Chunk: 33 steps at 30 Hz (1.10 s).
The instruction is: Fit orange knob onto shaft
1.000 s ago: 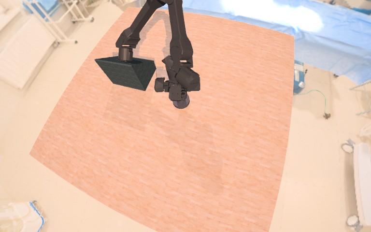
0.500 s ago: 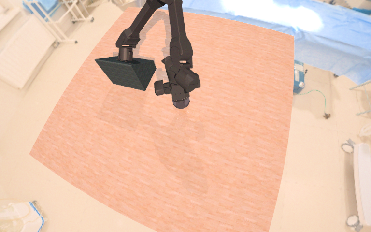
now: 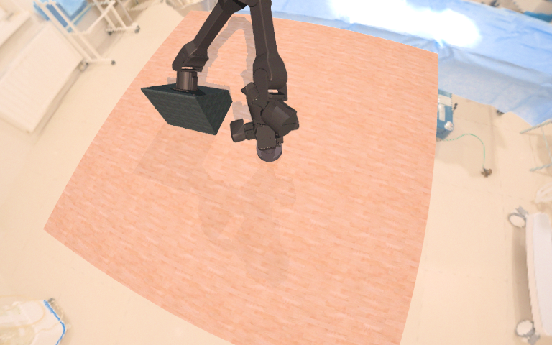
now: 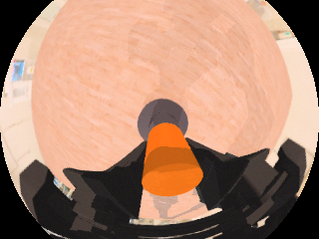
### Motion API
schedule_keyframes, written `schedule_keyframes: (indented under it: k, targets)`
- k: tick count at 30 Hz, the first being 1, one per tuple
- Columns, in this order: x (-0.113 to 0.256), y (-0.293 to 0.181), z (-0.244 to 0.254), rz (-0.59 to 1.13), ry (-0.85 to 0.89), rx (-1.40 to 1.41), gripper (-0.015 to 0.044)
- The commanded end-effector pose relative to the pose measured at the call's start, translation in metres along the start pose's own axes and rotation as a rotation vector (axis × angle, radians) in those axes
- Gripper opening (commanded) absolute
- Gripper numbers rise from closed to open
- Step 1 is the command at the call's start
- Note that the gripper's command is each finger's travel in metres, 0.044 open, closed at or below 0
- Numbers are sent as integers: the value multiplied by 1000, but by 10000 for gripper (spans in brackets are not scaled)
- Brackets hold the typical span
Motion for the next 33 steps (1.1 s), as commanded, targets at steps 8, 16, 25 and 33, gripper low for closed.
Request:
schedule_keyframes:
  k: [8, 16, 25, 33]
  targets:
    - [-2, -1, -1, 0, 2, 4, 0]
    - [-1, 0, -1, 0, 2, 4, 0]
    - [3, 1, 1, 0, 2, 90, 0]
    - [2, 3, 1, -1, 2, 213, 0]
Point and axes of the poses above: the point midway between the two fingers, 35 mm back from their tips, its own x axis back along the fingers, its own z axis across the jaws, y = z × x, the point moved 3 cm from there along x, back along the fingers, and after that the axes turned 6 degrees about x, right-handed, at the moved point
